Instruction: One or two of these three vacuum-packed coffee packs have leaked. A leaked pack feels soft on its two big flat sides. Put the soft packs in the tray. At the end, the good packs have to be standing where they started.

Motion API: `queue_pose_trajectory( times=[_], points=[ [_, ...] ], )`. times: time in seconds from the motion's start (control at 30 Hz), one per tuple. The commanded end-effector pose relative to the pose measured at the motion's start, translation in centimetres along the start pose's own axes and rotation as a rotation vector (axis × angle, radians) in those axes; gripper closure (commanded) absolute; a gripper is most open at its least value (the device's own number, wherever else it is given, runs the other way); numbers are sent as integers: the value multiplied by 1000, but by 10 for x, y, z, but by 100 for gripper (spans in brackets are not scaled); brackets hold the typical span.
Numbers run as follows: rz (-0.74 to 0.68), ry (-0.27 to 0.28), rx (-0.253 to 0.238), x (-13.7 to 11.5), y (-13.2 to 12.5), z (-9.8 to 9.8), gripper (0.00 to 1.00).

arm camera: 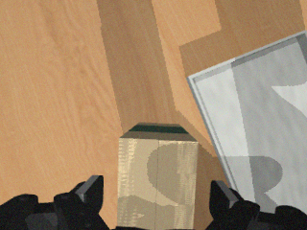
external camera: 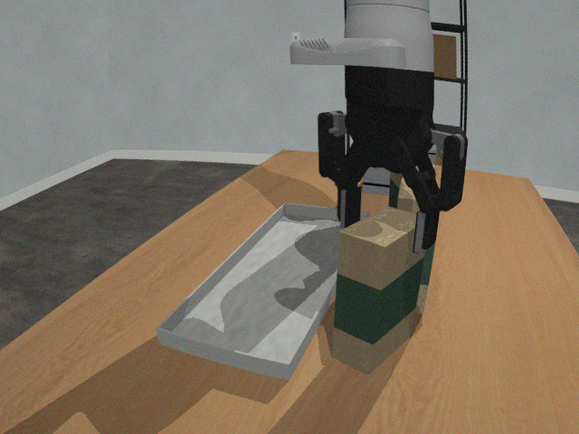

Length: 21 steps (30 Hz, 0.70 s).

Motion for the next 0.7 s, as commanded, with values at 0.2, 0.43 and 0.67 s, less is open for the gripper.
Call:
queue_pose_trajectory(
  times=[0.2, 0.43, 0.67],
  points=[
    [2, -6, 0, 2, -1, -12, 19],
    [2, -6, 0, 2, -1, -13, 19],
    [2, -6, 0, 2, -1, -13, 19]
  ],
)
Point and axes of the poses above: the point where the finger pads meet when closed, its own z axis back along the fingers, its own y axis across the jaws, x = y × z, the point moved 2 cm from there along z, back along the fingers, and after that the axes turned 3 degrees about z, right-handed, at the moved point
